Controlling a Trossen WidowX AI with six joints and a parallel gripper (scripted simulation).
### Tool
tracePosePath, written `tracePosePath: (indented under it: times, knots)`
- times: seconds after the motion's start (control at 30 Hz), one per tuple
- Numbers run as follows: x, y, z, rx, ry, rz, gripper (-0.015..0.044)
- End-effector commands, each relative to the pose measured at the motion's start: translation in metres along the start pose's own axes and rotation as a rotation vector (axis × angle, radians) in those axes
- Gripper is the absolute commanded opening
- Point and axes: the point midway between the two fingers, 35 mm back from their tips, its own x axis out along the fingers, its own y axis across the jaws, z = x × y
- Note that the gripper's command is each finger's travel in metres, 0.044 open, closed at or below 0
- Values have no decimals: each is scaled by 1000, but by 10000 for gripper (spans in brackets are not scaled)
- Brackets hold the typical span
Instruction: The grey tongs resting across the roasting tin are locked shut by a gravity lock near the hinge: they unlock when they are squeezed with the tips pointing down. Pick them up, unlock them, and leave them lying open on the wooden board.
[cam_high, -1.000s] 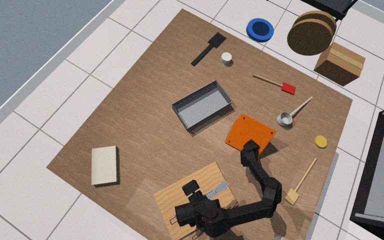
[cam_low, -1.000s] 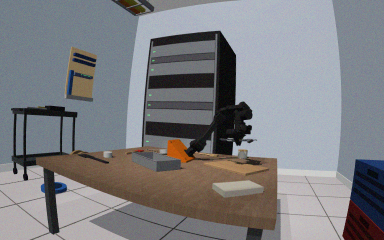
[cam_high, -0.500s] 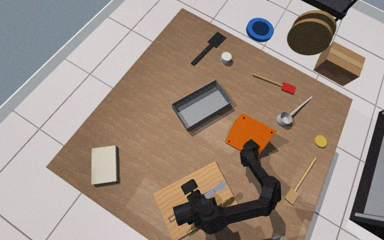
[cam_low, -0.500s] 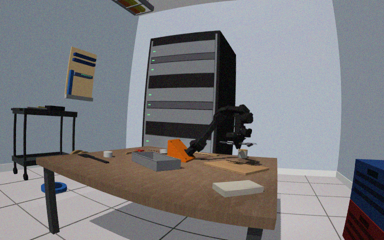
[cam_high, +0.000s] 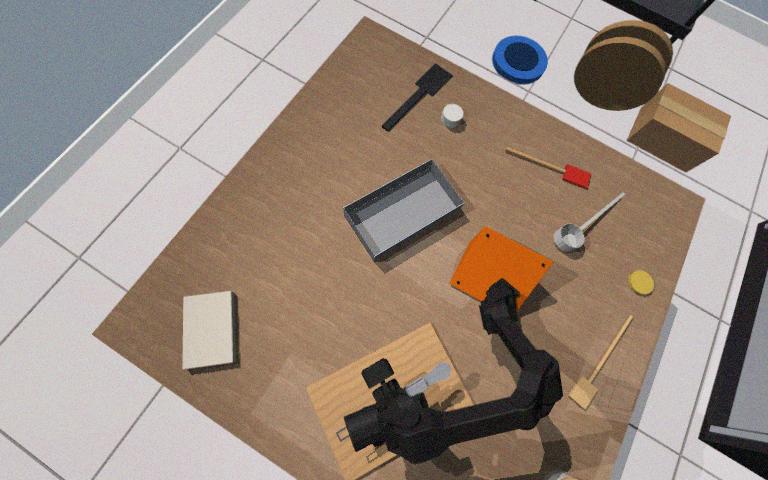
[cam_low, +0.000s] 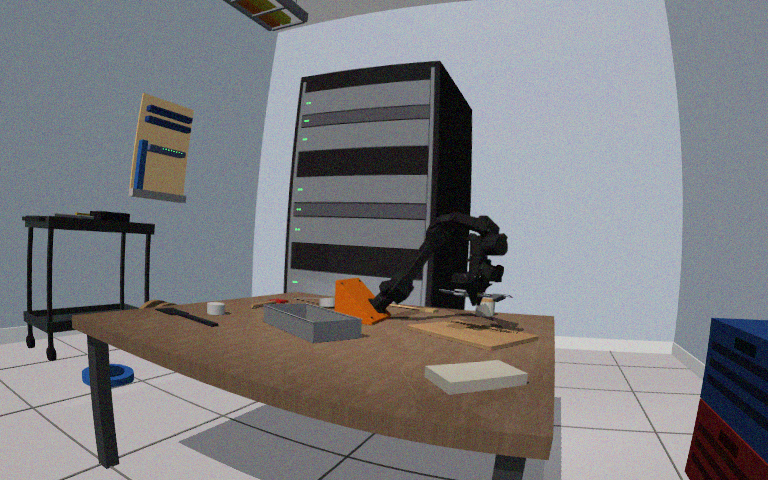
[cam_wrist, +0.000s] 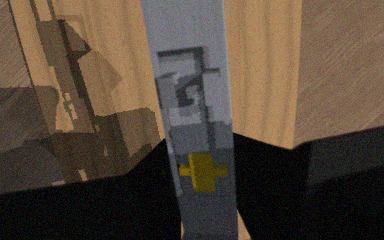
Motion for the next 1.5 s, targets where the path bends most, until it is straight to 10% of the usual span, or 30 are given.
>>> tracePosePath:
  times: [0.0, 1.17, 1.47]
  knots:
    - [6, 0, 0, 11, 3, -2, -150]
    - [53, 5, -5, 44, 28, 11, -150]
    - [52, 6, -5, 38, 29, 14, 86]
